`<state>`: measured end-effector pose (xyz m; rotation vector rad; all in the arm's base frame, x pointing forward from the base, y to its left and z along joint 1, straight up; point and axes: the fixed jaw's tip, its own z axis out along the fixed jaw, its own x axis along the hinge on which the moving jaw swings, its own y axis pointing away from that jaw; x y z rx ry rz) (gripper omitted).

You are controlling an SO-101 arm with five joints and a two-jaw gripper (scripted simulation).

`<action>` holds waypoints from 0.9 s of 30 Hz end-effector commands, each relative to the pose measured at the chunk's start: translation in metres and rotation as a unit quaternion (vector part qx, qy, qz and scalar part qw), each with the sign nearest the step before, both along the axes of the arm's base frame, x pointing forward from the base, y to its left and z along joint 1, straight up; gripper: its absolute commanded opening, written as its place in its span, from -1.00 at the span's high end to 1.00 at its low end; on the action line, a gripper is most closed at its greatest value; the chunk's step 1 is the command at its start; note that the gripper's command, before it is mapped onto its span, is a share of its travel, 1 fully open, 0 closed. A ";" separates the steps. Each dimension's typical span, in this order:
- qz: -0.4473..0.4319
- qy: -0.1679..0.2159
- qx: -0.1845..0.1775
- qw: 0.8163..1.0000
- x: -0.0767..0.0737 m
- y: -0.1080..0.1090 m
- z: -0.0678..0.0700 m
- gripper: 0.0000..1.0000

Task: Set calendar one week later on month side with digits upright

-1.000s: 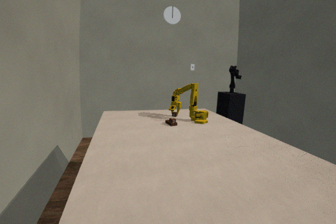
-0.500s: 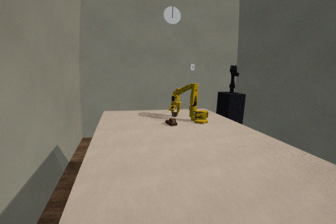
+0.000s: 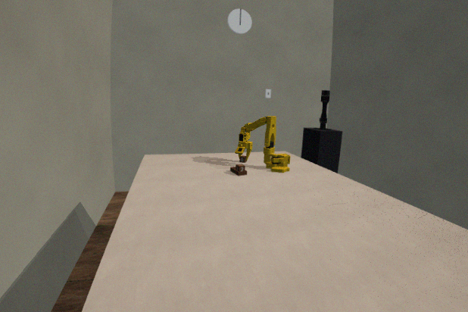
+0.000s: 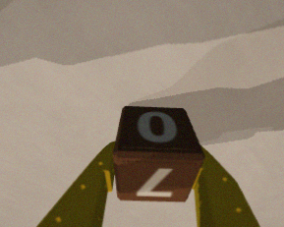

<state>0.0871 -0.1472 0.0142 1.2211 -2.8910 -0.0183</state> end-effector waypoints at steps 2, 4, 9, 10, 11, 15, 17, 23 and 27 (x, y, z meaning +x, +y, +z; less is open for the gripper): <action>-0.001 -0.009 -0.014 1.000 0.005 -0.006 0.009 1.00; -0.001 -0.009 -0.014 1.000 0.005 -0.006 0.012 1.00; -0.001 -0.009 -0.014 1.000 0.004 -0.006 0.026 1.00; -0.001 -0.009 -0.014 1.000 0.004 -0.006 0.029 1.00; -0.001 -0.009 -0.014 1.000 0.004 -0.006 0.029 1.00; -0.001 -0.009 -0.014 1.000 0.003 -0.005 0.038 1.00; -0.001 -0.009 -0.014 1.000 0.003 -0.004 0.044 1.00; -0.001 -0.009 -0.014 1.000 0.001 -0.002 0.054 1.00; -0.001 -0.009 -0.014 1.000 0.001 -0.002 0.055 1.00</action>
